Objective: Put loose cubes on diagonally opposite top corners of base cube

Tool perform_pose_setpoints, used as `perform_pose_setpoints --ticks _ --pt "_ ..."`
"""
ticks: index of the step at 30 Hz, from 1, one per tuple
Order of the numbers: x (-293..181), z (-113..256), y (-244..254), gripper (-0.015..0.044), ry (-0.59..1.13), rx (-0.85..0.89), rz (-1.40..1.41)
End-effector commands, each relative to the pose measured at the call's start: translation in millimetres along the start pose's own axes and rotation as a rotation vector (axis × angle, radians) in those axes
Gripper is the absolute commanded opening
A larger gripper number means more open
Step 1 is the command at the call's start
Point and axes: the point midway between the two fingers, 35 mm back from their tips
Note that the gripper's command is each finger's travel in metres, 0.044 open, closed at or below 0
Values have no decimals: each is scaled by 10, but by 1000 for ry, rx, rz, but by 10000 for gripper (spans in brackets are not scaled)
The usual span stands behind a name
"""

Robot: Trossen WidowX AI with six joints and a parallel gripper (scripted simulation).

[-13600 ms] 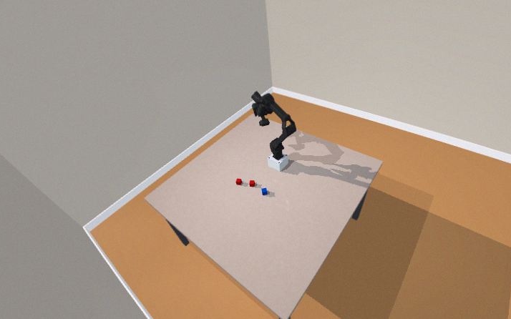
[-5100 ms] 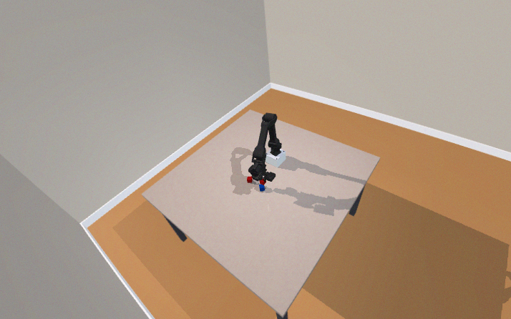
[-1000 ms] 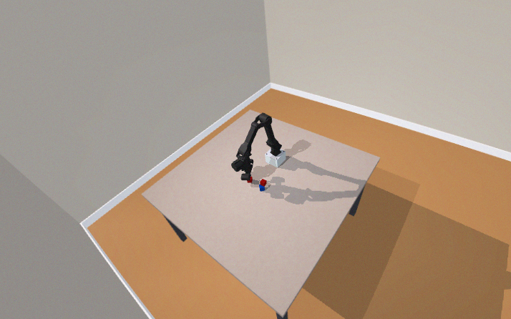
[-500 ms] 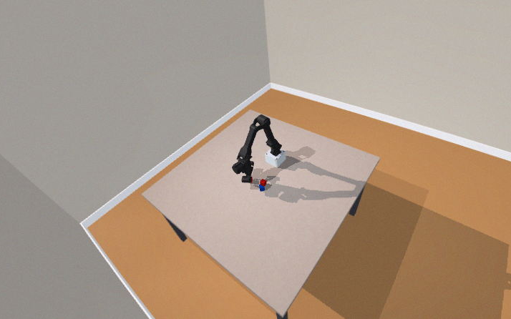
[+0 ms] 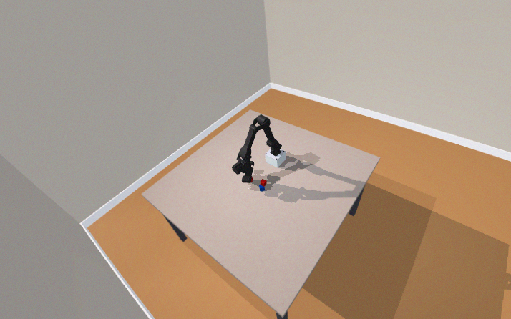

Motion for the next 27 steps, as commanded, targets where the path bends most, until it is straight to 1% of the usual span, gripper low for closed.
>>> perform_pose_setpoints --ticks 1,27 --pt "30 115 32 105 -9 10 -3" --pt "24 917 31 105 -9 10 -3"
Point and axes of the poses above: the point midway between the two fingers, 35 mm back from their tips, its own z axis back along the fingers, its own y axis across the jaws, x = y × z, and after that the axes turned 5 degrees about z, right-handed
